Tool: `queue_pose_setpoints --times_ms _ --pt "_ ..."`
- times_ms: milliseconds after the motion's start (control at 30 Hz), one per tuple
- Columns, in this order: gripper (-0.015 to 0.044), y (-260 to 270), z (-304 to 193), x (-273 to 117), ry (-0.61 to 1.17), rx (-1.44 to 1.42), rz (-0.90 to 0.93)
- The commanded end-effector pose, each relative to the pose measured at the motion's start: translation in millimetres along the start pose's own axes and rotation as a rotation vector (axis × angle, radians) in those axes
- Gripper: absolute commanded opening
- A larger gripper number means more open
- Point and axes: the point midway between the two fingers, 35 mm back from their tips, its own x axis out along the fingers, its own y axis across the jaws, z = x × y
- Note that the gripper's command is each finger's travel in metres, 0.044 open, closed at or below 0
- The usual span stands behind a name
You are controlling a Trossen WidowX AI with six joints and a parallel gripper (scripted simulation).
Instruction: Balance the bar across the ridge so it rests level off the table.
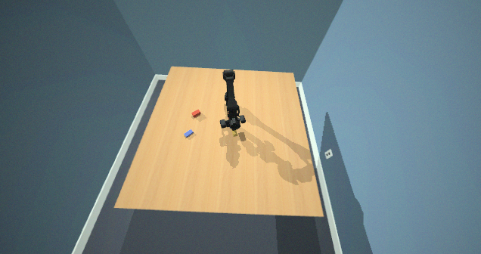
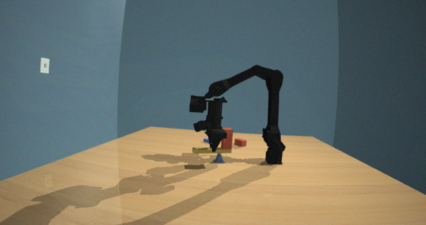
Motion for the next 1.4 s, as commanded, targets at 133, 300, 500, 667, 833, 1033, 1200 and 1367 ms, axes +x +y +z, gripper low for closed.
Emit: queue_pose_setpoints --times_ms 133,300,500,667,833,1033,1200,1367 --pt "0.0 0.0 0.0 0.0 0.0 0.0 0.0" --pt "0.0 0.0 0.0 0.0 0.0 0.0 0.0" --pt "0.0 0.0 0.0 0.0 0.0 0.0 0.0" --pt "0.0 0.0 0.0 0.0 0.0 0.0 0.0" --pt "0.0053 0.0 0.0 0.0 0.0 0.0 0.0" --pt "0.0167 0.0 0.0 0.0 0.0 0.0 0.0" --pt "0.0167 0.0 0.0 0.0 0.0 0.0 0.0" --pt "0.0167 0.0 0.0 0.0 0.0 0.0 0.0"
